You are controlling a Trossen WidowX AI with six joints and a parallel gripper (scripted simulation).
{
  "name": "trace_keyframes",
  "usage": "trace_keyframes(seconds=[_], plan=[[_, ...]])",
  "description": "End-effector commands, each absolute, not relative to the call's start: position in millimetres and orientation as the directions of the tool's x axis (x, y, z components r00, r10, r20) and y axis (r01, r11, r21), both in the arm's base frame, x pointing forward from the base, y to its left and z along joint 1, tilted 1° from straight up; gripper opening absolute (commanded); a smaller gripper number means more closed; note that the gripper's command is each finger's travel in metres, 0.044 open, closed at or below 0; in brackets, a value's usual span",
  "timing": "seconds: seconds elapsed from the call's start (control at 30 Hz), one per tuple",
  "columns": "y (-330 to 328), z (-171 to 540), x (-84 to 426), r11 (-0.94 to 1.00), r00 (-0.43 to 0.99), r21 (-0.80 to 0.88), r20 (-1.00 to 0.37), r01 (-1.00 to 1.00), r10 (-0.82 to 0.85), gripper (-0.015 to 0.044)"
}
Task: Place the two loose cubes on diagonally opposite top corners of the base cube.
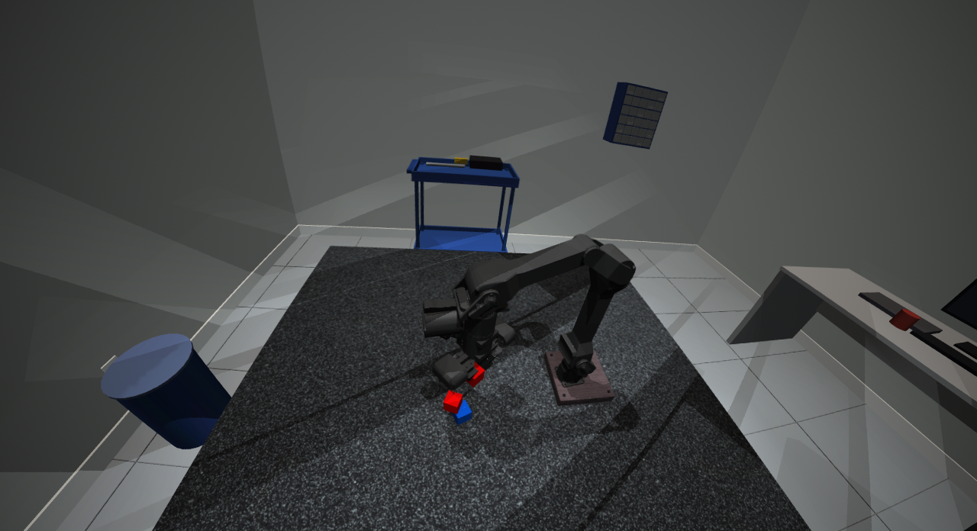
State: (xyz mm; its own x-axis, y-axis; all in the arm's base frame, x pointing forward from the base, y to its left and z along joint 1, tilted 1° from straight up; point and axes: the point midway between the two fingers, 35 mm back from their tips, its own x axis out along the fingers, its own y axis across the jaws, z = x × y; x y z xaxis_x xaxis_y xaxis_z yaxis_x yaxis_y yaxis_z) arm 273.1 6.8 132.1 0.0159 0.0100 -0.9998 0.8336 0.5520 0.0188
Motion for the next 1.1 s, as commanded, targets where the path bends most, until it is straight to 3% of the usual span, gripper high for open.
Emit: trace_keyframes(seconds=[0.0, 0.37, 1.07], plan=[[16, 132, 278, 0.636, 0.023, 0.024, -1.000, 0.772, 0.010, 0.0105], [49, 129, 285, 0.845, 0.023, 0.023, -1.000, 0.535, 0.013, 0.0105], [49, 98, 284, 0.851, 0.023, 0.023, -1.000, 0.524, 0.013, 0.0105]])
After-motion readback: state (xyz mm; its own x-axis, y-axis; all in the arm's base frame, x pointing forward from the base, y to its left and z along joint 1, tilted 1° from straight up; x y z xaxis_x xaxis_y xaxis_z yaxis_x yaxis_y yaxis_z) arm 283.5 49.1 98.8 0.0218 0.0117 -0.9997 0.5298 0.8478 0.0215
